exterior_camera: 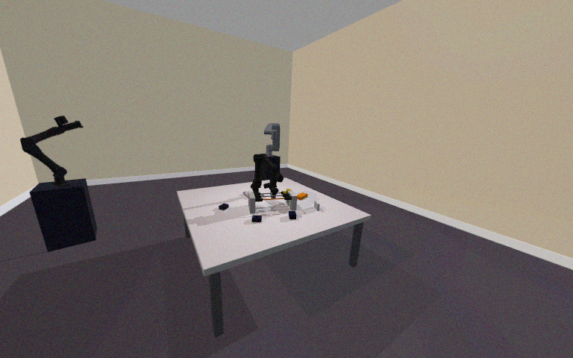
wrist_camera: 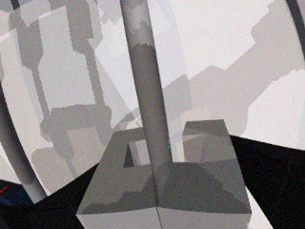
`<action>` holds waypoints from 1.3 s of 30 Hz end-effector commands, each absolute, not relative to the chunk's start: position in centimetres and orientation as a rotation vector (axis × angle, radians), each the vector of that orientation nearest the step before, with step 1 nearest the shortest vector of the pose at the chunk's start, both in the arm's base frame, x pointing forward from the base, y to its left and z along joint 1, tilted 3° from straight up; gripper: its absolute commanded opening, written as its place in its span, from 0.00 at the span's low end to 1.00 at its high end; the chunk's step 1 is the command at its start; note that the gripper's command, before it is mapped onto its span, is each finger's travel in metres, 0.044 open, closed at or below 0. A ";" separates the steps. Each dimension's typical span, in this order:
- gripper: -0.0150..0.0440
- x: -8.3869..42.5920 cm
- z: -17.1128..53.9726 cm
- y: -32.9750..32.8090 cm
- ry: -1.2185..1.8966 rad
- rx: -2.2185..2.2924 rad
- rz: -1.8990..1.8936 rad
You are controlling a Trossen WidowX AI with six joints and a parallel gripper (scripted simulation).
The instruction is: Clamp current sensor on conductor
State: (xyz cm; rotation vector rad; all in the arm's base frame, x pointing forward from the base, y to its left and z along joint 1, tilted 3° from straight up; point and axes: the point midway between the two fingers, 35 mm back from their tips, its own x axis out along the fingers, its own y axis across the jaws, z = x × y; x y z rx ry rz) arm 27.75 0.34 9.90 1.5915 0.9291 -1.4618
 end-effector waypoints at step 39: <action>0.25 27.7 11.4 0.3 0.720 1.644 -1.294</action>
